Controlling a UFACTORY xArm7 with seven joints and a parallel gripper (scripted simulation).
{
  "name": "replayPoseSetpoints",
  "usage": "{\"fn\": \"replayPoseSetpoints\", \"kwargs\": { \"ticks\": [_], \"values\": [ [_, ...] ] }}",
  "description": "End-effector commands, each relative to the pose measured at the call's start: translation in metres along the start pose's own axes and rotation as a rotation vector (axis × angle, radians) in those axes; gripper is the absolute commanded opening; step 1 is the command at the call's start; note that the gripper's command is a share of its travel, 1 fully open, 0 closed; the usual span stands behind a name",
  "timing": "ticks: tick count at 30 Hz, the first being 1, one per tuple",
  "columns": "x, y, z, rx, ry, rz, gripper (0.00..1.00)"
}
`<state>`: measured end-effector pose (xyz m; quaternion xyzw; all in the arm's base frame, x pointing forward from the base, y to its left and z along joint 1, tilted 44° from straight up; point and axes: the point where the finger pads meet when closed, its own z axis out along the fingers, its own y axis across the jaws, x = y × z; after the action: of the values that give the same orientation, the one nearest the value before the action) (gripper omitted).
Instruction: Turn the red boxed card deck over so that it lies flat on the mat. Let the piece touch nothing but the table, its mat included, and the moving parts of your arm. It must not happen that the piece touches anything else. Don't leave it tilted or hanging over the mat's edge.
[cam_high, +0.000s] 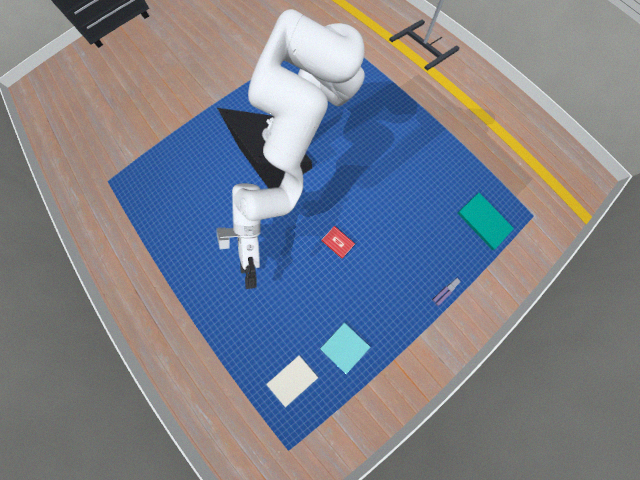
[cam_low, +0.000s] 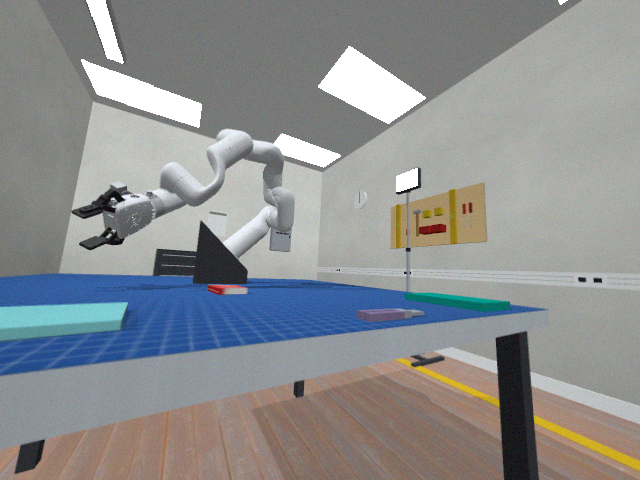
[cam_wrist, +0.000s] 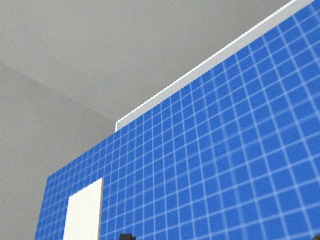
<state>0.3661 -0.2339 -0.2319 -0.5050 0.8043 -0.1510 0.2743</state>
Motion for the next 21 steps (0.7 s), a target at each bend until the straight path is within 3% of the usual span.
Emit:
{"fn": "replayPoseSetpoints", "kwargs": {
  "ticks": [1, 21],
  "values": [
    [0.0016, -0.0018, -0.0004, 0.003, 0.003, -0.001, 1.00],
    [-0.0027, -0.0020, -0.0020, -0.011, 0.005, 0.014, 1.00]
  ]
}}
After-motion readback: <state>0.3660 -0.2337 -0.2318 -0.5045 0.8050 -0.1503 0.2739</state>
